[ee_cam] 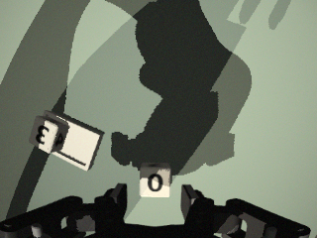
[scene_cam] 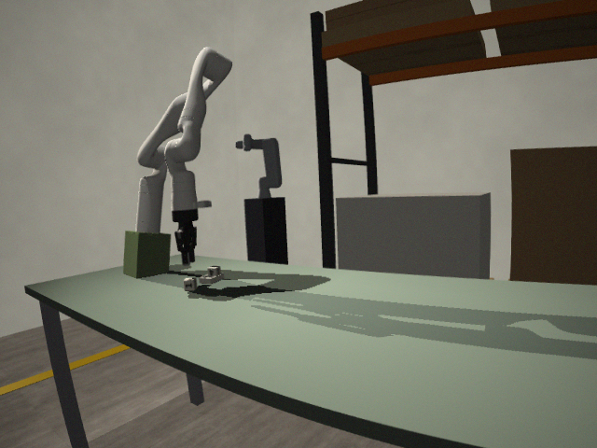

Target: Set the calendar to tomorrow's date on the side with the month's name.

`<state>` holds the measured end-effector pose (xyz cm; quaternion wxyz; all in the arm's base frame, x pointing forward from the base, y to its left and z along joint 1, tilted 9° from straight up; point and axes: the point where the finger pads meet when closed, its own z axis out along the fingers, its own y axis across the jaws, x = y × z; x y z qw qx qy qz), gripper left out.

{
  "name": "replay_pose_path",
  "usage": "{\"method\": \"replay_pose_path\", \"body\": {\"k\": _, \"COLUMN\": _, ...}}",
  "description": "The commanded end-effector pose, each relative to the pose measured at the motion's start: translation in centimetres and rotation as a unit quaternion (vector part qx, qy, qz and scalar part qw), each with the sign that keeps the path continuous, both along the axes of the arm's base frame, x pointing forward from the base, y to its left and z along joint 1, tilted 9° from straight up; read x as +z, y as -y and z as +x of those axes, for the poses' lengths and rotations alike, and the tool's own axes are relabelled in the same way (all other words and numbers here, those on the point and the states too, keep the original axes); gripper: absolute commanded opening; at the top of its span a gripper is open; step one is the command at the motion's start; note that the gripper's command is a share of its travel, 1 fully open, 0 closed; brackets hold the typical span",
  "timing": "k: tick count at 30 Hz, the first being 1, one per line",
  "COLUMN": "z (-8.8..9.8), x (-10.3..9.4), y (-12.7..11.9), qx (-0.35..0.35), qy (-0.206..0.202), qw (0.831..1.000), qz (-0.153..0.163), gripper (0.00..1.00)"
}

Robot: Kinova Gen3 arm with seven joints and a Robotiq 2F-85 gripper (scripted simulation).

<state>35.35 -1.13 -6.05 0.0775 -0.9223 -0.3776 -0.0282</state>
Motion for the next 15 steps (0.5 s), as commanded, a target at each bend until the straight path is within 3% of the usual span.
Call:
{"method": "replay_pose_path", "body": {"k": 1, "z": 0.0, "x": -0.6, "y": 0.3, "qx": -0.002, "qy": 0.000, "qw": 1.000, "qz": -0.002, "gripper": 0.48}}
{"method": "replay_pose_path", "body": {"k": 15, "z": 0.1, "x": -2.5, "y": 0.0, "qx": -0.002, "qy": 0.000, "qw": 1.000, "qz": -0.002, "gripper": 0.48}}
